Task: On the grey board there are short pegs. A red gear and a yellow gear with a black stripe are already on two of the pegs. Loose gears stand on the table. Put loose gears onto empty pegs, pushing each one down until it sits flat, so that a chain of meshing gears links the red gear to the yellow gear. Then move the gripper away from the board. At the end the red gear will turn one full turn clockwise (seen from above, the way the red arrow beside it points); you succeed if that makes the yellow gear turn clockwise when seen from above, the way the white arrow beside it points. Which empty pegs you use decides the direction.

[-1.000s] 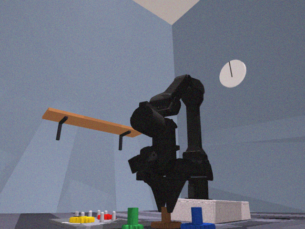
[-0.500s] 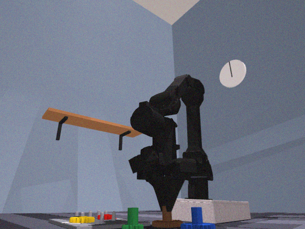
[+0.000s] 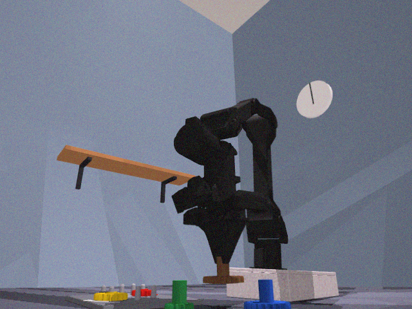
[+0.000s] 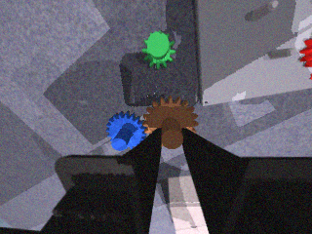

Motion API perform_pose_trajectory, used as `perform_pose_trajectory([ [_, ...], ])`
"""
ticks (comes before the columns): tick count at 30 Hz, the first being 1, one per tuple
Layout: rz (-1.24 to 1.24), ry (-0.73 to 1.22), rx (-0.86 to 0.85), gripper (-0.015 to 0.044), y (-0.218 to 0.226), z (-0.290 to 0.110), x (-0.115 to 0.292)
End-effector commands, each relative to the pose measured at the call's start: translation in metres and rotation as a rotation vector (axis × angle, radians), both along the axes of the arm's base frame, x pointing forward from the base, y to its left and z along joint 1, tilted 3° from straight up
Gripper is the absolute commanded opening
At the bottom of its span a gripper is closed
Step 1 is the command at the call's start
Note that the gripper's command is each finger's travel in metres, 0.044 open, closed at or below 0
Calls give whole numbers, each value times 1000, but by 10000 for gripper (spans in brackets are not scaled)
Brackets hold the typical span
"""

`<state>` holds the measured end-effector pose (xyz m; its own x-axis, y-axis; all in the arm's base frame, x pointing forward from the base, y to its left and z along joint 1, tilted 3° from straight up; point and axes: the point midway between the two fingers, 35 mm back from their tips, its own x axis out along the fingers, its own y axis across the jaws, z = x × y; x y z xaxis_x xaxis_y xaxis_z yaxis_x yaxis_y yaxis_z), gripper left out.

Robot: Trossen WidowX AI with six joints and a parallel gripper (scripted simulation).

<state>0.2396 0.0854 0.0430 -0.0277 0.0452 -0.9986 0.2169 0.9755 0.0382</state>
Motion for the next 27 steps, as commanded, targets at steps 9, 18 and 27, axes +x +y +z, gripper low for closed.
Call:
perform_pose_trajectory([
  [9,4,-12,7,0,1,34,5],
  [18,4,-12,7,0,-1,56,4],
  [27,4,-11,7,0,-3,79,1],
])
